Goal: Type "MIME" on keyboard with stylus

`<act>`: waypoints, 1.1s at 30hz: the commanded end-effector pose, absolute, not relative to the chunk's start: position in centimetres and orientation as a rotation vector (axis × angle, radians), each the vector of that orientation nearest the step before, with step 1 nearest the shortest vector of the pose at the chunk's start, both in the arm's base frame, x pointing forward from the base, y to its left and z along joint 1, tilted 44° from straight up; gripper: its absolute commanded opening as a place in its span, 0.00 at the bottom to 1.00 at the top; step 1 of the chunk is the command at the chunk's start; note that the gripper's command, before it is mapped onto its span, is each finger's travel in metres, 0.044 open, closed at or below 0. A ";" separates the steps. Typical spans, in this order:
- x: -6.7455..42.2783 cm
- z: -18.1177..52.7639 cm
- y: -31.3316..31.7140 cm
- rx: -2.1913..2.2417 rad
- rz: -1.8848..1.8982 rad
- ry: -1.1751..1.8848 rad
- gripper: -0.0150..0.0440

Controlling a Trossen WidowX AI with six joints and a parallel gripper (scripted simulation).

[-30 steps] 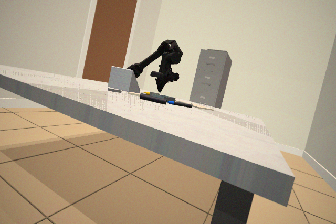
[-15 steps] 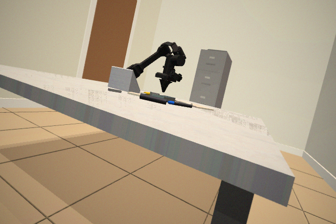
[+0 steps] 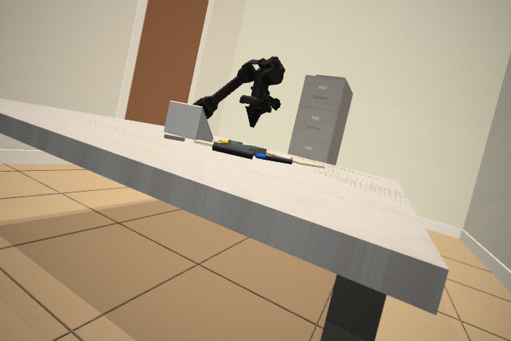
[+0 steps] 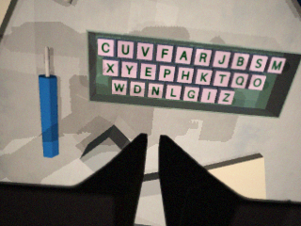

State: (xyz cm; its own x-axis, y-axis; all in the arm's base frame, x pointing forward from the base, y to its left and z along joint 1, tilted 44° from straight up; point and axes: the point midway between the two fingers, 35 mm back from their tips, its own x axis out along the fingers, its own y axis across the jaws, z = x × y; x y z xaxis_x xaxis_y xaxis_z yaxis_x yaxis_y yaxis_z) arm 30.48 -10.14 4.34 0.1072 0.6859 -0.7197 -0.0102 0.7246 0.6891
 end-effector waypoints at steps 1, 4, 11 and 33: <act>30.5 4.3 -10.1 0.610 0.562 1.383 0.43; 30.5 4.3 -10.1 0.610 0.562 1.383 0.30; 30.5 4.3 -10.1 0.610 0.562 1.383 0.25; 28.5 8.6 -1.2 0.709 0.312 0.991 0.51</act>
State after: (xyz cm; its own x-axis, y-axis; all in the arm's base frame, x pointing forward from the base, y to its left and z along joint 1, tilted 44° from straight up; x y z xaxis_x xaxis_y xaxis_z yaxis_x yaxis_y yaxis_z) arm 29.35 -2.63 8.12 0.4760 0.5439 -0.6911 0.0743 0.7581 0.6479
